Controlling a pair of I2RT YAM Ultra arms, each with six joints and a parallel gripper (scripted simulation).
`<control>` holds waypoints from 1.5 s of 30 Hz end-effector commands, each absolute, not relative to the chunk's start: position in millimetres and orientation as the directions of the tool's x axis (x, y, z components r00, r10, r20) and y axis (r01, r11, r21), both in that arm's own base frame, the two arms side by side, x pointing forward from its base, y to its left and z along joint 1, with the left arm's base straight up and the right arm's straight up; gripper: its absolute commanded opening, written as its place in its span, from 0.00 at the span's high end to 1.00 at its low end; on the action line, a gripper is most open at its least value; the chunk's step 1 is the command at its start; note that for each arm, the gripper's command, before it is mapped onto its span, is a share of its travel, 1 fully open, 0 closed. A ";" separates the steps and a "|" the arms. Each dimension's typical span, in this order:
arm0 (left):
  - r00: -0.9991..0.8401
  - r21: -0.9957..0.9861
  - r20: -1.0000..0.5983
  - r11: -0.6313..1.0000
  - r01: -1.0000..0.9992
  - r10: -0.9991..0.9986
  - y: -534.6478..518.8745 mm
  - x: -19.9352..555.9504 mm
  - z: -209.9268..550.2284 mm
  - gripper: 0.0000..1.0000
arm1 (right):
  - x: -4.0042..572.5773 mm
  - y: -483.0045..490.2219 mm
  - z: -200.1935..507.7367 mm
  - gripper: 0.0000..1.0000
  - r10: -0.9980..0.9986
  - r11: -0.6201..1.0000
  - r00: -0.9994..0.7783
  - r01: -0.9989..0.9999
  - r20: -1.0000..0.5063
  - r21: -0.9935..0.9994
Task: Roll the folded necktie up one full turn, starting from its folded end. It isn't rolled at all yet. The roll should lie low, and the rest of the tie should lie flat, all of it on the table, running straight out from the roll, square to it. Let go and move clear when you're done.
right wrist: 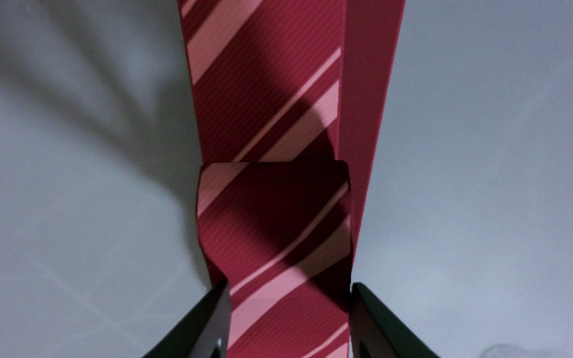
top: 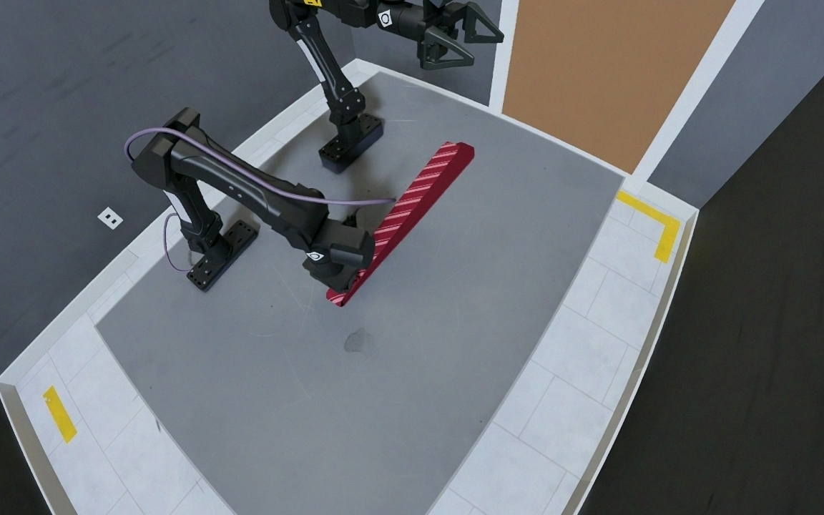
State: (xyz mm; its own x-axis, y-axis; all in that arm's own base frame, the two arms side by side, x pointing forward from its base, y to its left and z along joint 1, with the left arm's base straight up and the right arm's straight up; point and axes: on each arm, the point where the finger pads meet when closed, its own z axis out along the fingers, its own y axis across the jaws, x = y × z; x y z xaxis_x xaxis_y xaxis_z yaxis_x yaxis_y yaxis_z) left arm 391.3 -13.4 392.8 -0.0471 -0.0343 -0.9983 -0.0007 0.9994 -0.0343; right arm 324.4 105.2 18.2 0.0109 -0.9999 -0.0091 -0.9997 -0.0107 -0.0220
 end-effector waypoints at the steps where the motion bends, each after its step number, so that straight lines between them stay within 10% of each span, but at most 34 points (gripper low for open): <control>1: 0.001 -0.046 -0.999 0.999 0.010 -0.046 -13.8 390.2 413.7 0.00 | 324.4 107.4 16.0 0.62 -1.000 -0.003 0.004 -1.000 -0.020 -0.022; 45: 0.001 -0.046 -0.999 0.999 0.010 -0.046 -13.8 390.2 413.7 0.00 | 324.4 107.4 16.0 0.62 -0.999 0.037 -0.037 -0.999 -0.021 -0.022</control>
State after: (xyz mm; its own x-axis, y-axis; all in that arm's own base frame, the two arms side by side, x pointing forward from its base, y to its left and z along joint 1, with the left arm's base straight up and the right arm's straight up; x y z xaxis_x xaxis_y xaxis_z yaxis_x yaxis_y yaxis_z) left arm 391.3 -13.4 392.8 -0.0471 -0.0343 -0.9983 -0.0007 0.9994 -0.0343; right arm 324.4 105.2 18.2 -0.0287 -0.9995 -0.0099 -0.9993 0.0289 -0.0216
